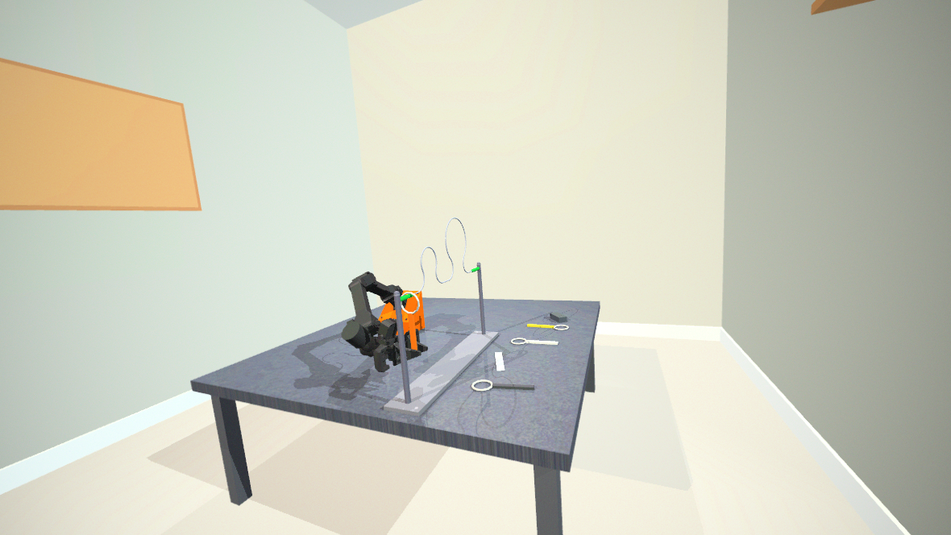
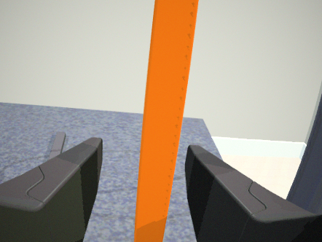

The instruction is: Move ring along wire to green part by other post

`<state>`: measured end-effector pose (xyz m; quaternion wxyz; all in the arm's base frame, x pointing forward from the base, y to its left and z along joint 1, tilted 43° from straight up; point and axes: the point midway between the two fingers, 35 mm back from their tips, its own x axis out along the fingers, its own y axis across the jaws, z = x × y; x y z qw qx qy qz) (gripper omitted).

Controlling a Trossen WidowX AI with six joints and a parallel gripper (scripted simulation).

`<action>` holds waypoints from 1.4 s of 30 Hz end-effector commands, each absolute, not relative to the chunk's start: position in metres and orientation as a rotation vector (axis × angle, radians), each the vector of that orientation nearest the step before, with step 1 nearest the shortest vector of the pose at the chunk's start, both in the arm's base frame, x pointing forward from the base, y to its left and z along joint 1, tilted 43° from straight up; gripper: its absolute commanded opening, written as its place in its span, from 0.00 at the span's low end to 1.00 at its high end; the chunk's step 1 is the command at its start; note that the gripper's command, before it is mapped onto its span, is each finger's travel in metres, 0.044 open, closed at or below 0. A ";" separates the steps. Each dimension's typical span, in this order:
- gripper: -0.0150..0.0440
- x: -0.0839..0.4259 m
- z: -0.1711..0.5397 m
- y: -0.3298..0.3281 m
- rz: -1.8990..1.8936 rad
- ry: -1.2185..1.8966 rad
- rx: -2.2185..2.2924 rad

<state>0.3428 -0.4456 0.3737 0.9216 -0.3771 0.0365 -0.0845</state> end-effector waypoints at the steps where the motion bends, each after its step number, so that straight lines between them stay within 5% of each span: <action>1: 0.53 0.344 0.376 -0.446 -0.178 0.074 -0.774; 20: 0.53 0.344 0.376 -0.446 -0.178 0.074 -0.774; 32: 0.00 0.344 0.375 -0.445 -0.174 0.073 -0.778; 42: 0.00 0.344 0.377 -0.444 -0.174 0.073 -0.778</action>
